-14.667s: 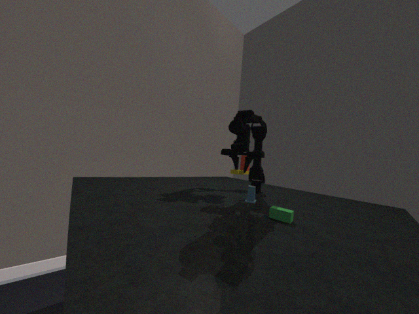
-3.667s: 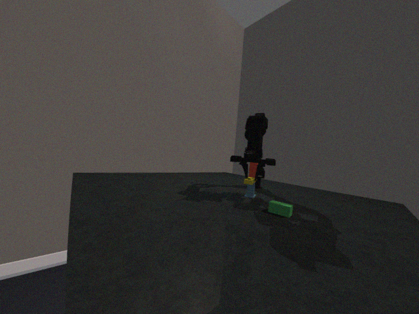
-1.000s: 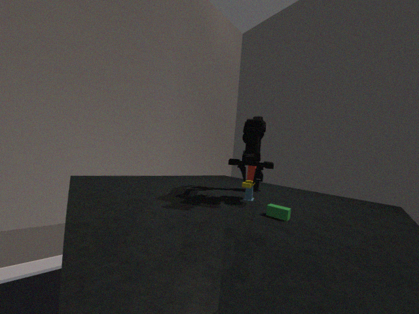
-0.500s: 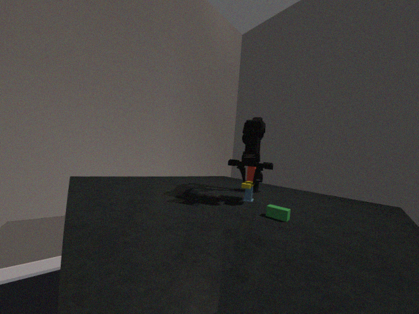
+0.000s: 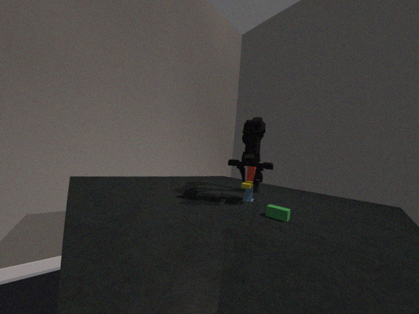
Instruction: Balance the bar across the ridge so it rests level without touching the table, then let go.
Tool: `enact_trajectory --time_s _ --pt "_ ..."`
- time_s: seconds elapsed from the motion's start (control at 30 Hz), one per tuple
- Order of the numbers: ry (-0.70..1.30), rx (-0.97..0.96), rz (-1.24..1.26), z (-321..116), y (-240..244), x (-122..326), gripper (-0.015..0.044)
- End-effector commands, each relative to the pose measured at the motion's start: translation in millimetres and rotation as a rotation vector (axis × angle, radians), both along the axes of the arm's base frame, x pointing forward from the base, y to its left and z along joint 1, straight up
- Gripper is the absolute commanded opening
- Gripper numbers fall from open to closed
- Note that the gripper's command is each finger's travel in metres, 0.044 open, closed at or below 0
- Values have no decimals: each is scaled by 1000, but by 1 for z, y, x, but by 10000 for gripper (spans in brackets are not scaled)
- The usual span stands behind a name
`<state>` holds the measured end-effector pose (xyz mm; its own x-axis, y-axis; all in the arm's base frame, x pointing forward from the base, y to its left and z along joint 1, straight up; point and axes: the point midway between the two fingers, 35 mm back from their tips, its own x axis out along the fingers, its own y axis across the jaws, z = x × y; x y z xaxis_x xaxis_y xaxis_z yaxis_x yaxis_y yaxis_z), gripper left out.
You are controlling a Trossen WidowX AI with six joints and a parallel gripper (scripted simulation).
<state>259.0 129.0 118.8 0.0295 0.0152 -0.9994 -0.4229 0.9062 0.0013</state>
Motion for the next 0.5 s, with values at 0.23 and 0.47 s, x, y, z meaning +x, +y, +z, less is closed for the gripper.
enact_trajectory --time_s 0.23,0.47 --pt "0 0 0 0 0 0 316" --pt "0 0 0 0 0 0 440"
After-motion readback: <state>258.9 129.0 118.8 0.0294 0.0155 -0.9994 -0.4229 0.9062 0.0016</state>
